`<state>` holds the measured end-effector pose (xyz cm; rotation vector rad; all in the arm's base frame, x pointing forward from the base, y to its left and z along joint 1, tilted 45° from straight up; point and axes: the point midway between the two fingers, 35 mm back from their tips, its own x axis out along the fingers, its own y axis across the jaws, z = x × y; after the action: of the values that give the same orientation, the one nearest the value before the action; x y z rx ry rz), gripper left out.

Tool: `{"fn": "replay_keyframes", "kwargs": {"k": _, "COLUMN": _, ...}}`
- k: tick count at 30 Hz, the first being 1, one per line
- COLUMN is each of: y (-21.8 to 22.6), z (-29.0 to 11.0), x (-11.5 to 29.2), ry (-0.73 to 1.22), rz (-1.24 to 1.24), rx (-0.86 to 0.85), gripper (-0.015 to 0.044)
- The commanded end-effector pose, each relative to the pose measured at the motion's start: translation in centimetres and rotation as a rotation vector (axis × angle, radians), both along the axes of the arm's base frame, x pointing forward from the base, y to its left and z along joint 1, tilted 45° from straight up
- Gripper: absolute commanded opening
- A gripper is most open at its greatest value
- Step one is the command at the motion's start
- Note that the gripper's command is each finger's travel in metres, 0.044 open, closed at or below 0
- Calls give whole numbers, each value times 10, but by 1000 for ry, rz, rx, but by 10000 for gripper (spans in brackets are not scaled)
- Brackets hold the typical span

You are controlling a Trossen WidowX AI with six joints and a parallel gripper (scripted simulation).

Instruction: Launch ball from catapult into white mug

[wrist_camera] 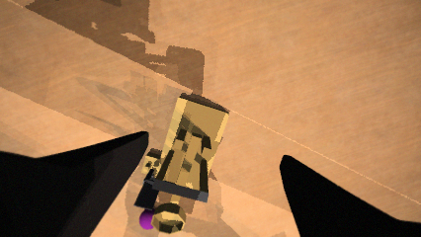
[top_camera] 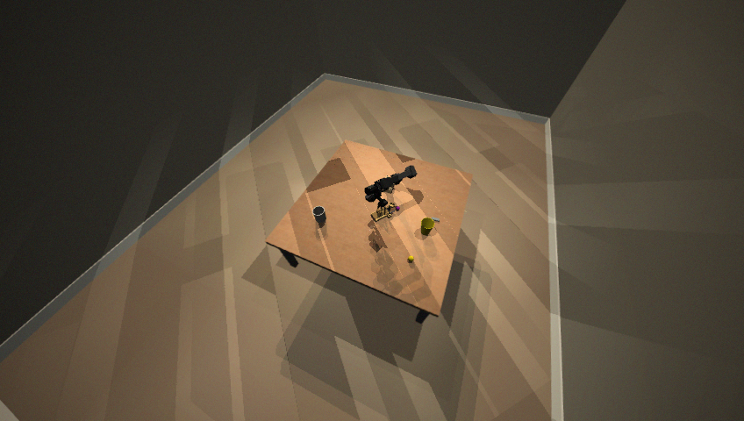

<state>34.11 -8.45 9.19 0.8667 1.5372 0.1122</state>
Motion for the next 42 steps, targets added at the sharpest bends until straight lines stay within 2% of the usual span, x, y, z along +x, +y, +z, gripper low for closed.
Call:
{"fn": "replay_keyframes", "kwargs": {"k": 1, "y": 25, "z": -9, "x": -13, "ry": 127, "rz": -32, "rx": 112, "gripper": 440}}
{"fn": "replay_keyframes", "kwargs": {"k": 4, "y": 35, "z": -12, "x": -19, "ry": 187, "rz": -47, "rx": 161, "gripper": 440}}
{"fn": "replay_keyframes", "kwargs": {"k": 13, "y": 37, "z": -14, "x": -19, "ry": 191, "rz": -49, "rx": 164, "gripper": 440}}
{"fn": "replay_keyframes", "kwargs": {"k": 18, "y": 69, "z": -43, "x": -20, "ry": 190, "rz": -49, "rx": 166, "gripper": 440}}
{"fn": "replay_keyframes", "kwargs": {"k": 42, "y": 92, "z": -65, "x": -20, "ry": 189, "rz": -49, "rx": 166, "gripper": 440}}
